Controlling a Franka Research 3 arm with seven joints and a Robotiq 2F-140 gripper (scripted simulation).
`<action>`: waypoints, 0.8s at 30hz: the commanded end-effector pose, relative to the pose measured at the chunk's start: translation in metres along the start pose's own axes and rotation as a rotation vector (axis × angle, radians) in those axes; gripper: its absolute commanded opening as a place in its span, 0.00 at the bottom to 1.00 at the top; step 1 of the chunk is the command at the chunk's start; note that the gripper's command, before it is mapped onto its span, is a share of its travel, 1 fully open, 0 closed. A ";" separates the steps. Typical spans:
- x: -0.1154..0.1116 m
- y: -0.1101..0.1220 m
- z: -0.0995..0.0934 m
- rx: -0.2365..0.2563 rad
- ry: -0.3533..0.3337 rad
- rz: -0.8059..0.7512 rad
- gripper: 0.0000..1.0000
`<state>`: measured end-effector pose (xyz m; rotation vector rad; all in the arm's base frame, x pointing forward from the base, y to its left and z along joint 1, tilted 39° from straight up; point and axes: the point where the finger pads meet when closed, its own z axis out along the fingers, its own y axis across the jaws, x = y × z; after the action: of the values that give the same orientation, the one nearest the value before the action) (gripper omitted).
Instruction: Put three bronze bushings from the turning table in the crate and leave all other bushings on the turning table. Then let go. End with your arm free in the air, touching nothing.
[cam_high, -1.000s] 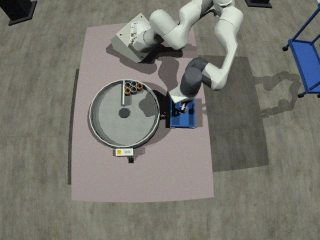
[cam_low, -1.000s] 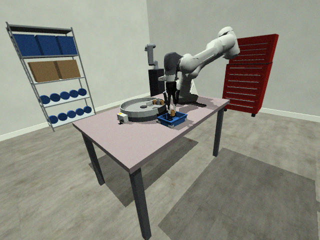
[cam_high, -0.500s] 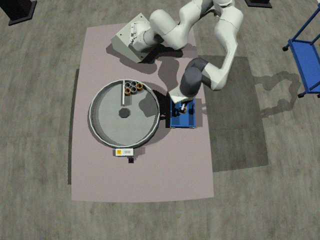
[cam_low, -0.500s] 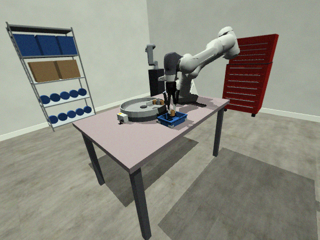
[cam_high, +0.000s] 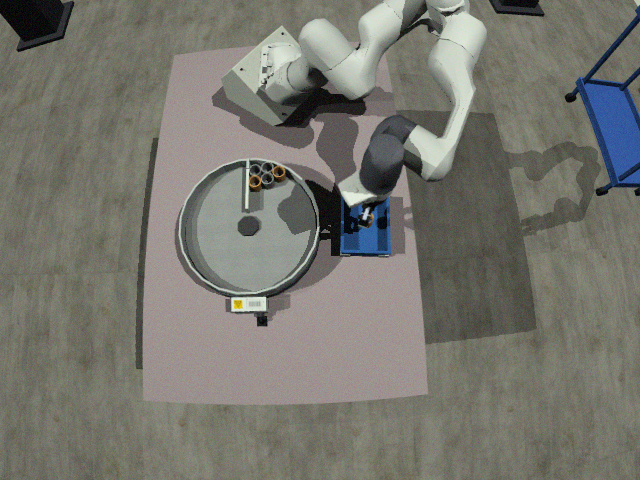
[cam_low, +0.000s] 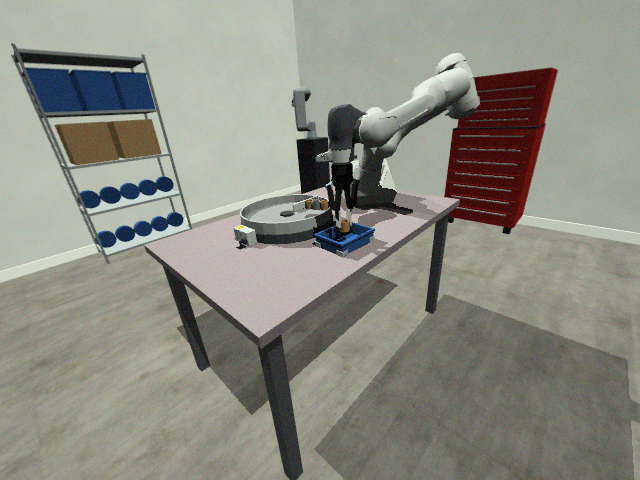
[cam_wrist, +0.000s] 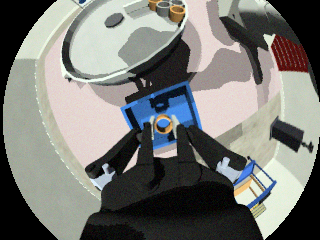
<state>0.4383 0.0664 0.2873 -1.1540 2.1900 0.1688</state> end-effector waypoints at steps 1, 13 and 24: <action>0.001 -0.001 0.000 0.003 0.000 -0.001 0.00; 0.001 -0.001 0.002 0.003 0.000 -0.001 0.00; 0.001 -0.001 0.014 0.003 0.000 -0.001 0.00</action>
<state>0.4421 0.0715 0.2789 -1.1555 2.1929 0.1752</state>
